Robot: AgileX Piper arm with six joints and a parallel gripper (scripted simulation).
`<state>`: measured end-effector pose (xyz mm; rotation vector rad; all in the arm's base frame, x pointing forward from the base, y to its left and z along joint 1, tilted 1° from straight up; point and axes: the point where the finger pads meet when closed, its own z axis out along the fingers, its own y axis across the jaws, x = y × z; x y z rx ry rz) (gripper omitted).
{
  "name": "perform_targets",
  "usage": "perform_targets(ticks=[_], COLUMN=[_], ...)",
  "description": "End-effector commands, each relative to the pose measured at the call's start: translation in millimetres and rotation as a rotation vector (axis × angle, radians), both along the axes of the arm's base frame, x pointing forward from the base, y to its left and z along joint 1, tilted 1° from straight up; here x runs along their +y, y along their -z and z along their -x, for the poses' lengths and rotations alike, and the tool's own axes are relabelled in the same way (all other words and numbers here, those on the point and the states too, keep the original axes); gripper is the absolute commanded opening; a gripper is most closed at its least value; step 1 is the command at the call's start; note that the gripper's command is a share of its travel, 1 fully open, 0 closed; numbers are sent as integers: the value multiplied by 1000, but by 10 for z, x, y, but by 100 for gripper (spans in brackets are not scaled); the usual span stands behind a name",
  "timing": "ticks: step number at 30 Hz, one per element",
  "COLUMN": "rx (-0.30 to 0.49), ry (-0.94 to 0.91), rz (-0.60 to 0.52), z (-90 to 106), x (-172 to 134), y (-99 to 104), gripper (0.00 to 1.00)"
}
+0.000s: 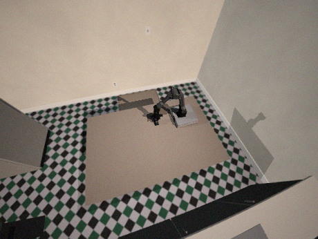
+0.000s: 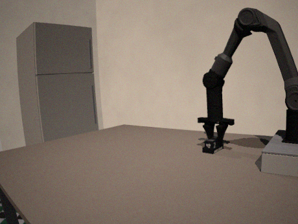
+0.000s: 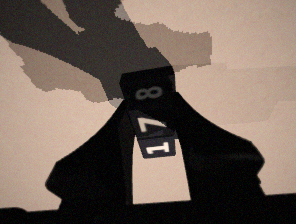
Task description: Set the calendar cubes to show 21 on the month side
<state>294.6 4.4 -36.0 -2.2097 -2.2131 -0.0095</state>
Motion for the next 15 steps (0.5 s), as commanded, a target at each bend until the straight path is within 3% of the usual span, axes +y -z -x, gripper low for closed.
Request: perform_targets(ticks=[1,7,9,15], rx=[-5,-5,-5,-5], ry=[-1,-1,-1,0], rz=[0,0,0,0], z=[-15,-15,-15,-15], x=[2,-6,-6,-12], y=[-53,-414,-414,-837], gripper=[38,38,38,38])
